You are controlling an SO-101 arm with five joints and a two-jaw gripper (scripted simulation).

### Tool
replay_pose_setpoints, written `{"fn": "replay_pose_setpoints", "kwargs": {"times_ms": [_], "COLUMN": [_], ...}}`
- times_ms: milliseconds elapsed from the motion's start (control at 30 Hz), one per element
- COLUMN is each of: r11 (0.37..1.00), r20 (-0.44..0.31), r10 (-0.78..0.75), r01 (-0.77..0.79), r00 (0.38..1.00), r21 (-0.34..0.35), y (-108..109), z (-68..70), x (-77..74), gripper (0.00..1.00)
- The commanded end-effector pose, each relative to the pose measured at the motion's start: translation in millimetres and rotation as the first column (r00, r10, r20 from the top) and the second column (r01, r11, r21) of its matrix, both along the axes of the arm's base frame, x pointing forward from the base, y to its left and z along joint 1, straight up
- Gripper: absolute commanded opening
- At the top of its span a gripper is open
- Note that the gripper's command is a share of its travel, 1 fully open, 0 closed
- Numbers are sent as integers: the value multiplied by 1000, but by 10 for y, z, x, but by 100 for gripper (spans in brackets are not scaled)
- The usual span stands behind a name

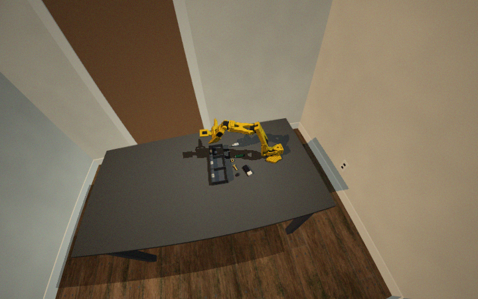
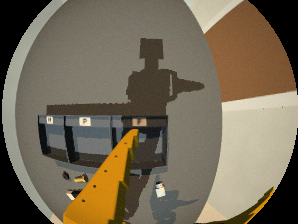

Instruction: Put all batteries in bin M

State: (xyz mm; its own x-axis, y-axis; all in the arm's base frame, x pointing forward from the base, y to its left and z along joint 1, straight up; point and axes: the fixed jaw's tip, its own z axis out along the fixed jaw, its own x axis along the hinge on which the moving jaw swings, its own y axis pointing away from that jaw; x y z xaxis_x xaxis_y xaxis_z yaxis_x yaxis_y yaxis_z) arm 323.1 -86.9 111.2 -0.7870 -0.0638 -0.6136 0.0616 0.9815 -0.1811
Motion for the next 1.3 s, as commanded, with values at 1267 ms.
{"fn": "replay_pose_setpoints", "kwargs": {"times_ms": [1267], "r11": [999], "r20": [-127], "r10": [1], "r01": [4], "r00": [992], "r21": [34], "y": [-22], "z": [-430], "x": [-8], "gripper": [100]}}
